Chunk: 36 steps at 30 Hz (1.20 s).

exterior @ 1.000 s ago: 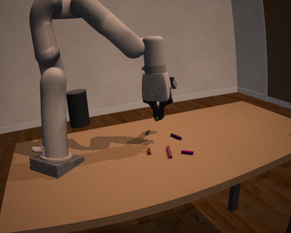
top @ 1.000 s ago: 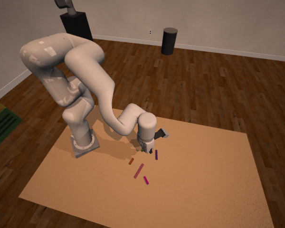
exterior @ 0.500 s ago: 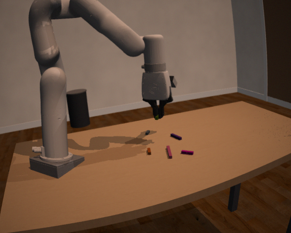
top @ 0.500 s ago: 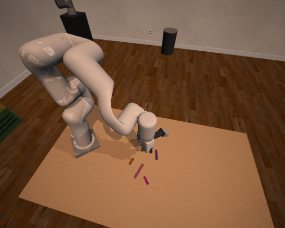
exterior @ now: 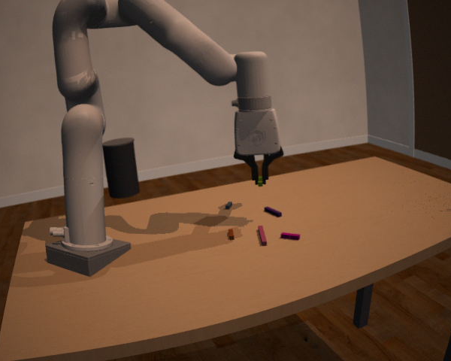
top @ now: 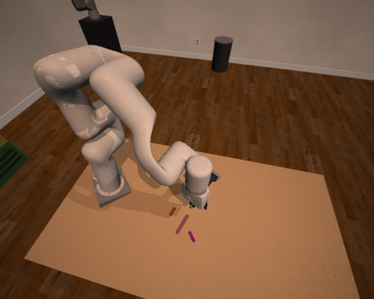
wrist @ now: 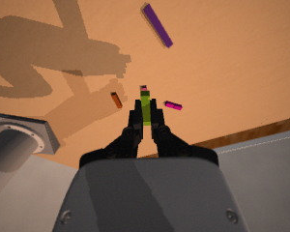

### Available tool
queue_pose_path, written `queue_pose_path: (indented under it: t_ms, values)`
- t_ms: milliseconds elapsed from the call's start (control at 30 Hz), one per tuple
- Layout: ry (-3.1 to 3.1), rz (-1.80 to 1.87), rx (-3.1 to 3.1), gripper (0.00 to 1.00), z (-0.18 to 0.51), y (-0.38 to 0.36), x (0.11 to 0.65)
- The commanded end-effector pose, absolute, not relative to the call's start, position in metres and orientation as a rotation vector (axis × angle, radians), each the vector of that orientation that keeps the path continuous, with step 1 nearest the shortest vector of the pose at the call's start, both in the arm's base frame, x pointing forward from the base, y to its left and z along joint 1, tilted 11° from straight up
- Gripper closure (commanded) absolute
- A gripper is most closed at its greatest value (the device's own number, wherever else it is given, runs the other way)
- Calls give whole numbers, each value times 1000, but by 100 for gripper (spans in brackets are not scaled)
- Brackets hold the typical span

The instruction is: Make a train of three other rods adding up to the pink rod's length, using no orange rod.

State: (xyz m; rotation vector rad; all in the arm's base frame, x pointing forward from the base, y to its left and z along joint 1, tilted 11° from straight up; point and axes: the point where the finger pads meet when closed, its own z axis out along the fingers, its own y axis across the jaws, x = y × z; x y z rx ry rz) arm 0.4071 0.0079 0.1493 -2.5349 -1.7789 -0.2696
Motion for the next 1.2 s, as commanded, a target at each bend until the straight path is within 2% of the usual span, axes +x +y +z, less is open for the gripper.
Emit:
queue_pose_path:
  t_ms: [0,1167]
  values:
    - [-1983,-290,-2375,96,150,-8,420]
    - [-2936,-294,-1234,96,137,-121,471]
